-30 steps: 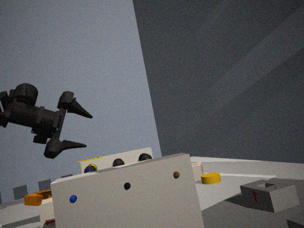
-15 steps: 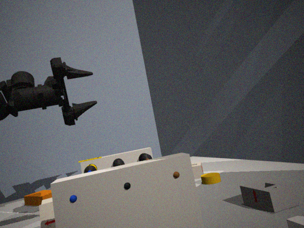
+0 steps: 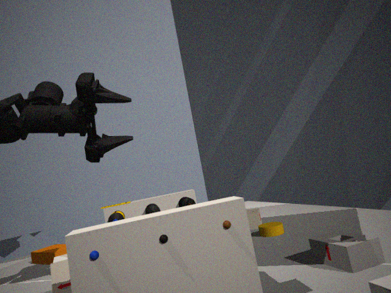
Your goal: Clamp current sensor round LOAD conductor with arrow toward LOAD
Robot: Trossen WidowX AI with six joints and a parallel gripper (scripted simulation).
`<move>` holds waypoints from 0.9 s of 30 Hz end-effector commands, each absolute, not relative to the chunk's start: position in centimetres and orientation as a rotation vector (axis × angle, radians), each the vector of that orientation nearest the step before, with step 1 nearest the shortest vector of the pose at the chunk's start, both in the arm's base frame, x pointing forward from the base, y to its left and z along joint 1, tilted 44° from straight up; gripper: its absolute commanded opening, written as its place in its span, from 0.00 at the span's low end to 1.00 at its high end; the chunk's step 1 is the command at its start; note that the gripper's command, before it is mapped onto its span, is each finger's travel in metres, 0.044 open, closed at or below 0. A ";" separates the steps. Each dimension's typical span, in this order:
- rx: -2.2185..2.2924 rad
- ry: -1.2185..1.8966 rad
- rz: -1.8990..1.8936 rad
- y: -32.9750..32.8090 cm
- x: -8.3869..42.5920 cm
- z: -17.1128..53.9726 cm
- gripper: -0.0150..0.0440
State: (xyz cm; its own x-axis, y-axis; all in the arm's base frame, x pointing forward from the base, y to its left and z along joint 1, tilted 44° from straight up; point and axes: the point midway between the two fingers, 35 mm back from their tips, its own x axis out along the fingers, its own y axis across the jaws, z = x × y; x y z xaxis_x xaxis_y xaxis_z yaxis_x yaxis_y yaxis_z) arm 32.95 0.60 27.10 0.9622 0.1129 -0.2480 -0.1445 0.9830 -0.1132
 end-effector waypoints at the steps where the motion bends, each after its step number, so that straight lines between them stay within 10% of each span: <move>1: -0.191 0.541 0.339 1.2 32.4 22.1 1.00; 27: 0.304 0.921 0.990 3.9 25.9 21.0 1.00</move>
State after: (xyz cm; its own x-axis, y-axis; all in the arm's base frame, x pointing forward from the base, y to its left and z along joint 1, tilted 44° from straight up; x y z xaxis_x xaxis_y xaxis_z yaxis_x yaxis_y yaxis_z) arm 25.81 3.91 20.18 0.2267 0.7988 -0.5572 -0.5808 0.5701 0.5811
